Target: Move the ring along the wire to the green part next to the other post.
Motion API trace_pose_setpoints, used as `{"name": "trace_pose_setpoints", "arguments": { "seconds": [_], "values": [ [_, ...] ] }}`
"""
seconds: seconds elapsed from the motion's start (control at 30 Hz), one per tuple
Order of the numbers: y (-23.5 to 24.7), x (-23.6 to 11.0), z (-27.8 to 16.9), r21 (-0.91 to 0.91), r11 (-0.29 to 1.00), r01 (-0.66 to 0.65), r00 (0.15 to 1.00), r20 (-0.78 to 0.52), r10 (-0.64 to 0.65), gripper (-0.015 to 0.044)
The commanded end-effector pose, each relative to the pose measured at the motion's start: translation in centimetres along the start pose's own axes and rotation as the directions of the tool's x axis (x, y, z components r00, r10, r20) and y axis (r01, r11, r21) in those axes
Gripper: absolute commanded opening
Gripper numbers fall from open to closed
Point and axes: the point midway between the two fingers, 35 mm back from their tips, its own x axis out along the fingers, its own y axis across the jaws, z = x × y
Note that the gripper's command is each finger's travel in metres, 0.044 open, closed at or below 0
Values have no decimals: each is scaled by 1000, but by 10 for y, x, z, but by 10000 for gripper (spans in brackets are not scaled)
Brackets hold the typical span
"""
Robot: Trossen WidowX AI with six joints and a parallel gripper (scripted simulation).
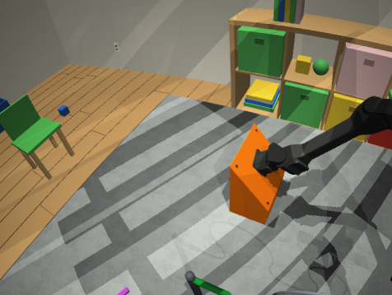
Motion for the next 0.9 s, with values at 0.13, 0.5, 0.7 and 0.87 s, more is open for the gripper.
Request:
{"name": "trace_pose_setpoints", "arguments": {
  "seconds": [0.13,0.5,0.7,0.87],
  "values": [
    [11,1,-1,143,986,-82,997,9,82,-150],
    [27,0,3,340,918,-203,979,53,196,-150],
    [35,-1,7,439,859,-265,964,88,252,-150],
    [42,-3,11,515,798,-314,948,121,295,-150]
  ]
}}
